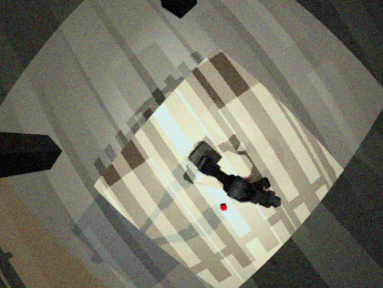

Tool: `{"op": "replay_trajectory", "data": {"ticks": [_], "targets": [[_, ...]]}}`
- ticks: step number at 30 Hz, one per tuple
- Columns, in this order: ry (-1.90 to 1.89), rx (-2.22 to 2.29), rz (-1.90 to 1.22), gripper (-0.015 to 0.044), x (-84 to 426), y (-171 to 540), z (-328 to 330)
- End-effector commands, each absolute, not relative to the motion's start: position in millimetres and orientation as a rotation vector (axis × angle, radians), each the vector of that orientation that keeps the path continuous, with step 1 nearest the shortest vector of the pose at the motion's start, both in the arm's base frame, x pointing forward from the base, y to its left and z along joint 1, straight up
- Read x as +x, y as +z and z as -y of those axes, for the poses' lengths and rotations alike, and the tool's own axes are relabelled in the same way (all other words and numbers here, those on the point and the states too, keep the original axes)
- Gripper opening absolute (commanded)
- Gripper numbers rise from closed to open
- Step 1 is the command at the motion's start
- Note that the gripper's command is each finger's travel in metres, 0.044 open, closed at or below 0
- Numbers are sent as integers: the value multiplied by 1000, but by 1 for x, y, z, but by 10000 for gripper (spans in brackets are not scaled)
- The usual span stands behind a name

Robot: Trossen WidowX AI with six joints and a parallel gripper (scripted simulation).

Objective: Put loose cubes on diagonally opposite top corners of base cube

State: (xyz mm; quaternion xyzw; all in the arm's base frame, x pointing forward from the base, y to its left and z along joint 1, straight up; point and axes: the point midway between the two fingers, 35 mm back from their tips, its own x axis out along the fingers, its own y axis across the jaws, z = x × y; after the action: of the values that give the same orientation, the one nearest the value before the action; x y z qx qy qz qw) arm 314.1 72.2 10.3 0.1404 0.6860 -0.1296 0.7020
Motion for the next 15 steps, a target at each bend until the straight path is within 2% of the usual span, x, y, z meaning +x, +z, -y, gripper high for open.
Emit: {"op": "replay_trajectory", "data": {"ticks": [1,10,12,15], "targets": [[-286,314,-1522,205,316,18,-73],[-286,314,-1522,205,316,28,-72],[-270,295,-1527,258,315,26,-68],[-195,215,-1534,265,319,30,-50]]}}
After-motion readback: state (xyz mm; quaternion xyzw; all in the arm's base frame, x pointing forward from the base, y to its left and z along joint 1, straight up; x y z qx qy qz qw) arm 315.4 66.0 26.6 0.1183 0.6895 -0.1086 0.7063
